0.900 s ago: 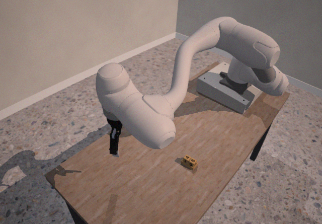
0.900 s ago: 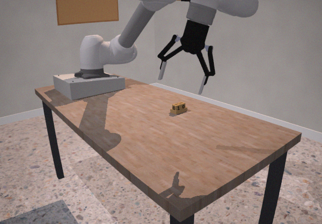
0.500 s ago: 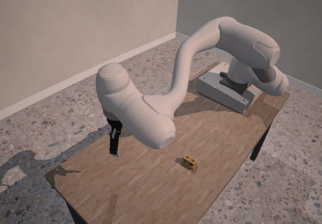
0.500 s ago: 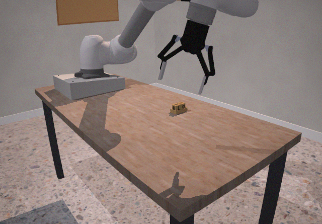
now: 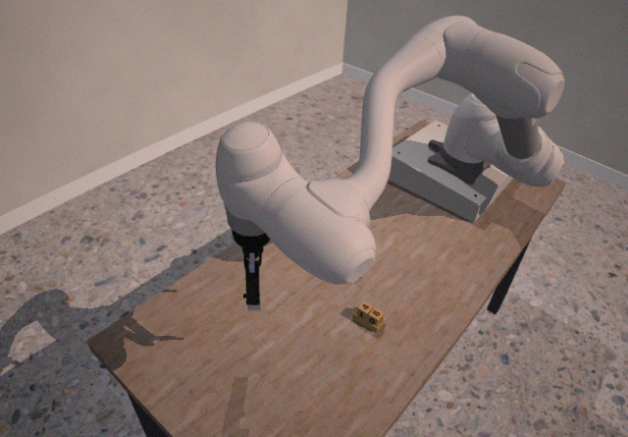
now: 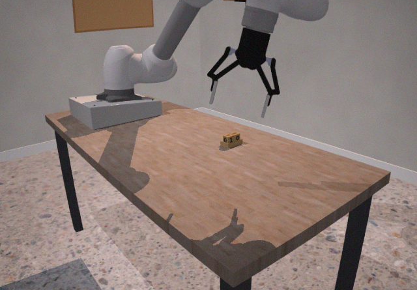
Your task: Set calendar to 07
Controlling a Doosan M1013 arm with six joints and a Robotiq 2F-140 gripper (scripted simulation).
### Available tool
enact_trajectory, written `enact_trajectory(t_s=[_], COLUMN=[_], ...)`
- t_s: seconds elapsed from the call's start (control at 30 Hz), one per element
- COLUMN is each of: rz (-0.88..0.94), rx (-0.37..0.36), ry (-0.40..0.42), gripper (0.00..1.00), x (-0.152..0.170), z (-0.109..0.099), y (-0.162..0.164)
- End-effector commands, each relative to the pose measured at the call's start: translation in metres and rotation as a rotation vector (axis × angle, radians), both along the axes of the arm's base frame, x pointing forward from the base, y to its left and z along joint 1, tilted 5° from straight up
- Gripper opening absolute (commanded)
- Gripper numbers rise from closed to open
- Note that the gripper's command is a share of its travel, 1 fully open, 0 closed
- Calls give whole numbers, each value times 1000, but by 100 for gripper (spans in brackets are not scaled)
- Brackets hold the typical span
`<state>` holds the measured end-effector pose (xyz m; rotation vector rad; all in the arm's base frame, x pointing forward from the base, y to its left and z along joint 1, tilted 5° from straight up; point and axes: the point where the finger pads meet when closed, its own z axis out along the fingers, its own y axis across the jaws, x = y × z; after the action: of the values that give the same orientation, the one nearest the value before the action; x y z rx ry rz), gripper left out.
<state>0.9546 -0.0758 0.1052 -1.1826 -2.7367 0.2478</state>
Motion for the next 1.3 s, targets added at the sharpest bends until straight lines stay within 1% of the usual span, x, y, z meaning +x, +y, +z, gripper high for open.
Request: enact_trajectory(t_s=[0.0,0.03,0.13,0.23,0.27,0.3,0.37,0.43,0.47,0.5,0.53,0.57,0.6,0.63,0.67,0.7,0.77,0.8,0.87,1.27], rz=[130,193,289,304,394,430,480,555,560,620,632,684,693,742,742,780,780,805,825,826], rx=[51,75,110,115,145,157,172,194,196,212,215,228,230,242,242,250,250,255,259,259], ry=[-30,-39,-54,-57,-73,-80,-90,-105,-106,-119,-122,-134,-136,-147,-147,-156,-156,-162,-167,-168], gripper=[100,100,100,100,100,100,100,100,100,100,100,100,100,100,100,100,100,100,100,100], x=[-21,-34,-55,-59,-82,-92,-106,-128,-130,-149,-153,-171,-174,-192,-192,-206,-206,-215,-223,-223], z=[-2,-3,-6,-6,-9,-10,-12,-15,-16,-18,-19,-22,-22,-25,-25,-27,-27,-29,-30,-31], y=[27,41,61,65,84,91,101,117,117,129,131,141,143,152,152,158,158,162,166,166])
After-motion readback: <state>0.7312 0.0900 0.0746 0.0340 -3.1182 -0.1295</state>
